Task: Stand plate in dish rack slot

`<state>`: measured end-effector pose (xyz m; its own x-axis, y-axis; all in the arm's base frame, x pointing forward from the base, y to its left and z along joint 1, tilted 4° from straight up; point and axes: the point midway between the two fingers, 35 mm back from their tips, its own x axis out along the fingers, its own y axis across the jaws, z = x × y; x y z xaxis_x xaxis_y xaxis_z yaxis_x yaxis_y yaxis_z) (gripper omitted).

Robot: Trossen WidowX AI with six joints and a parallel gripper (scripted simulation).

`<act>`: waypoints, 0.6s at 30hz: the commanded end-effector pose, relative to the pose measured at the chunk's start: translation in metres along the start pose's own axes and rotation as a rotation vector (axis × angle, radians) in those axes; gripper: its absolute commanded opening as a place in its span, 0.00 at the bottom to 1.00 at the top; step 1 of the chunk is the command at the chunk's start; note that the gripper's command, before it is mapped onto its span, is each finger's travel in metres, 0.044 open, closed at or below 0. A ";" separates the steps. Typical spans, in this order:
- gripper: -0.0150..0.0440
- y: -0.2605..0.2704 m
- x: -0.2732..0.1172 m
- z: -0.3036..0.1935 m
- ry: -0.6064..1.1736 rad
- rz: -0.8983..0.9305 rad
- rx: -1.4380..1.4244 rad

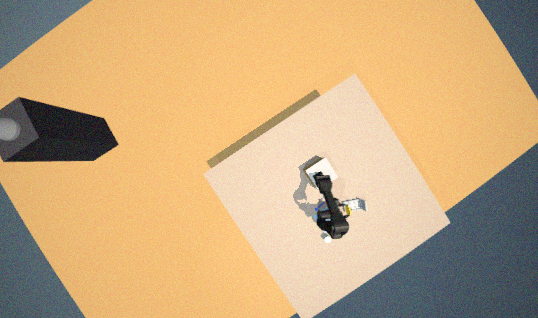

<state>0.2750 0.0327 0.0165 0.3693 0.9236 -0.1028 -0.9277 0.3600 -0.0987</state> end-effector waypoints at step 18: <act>0.25 0.000 0.015 -0.023 0.006 0.000 0.002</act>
<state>0.2822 0.0413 -0.0067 0.3707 0.9219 -0.1130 -0.9272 0.3601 -0.1035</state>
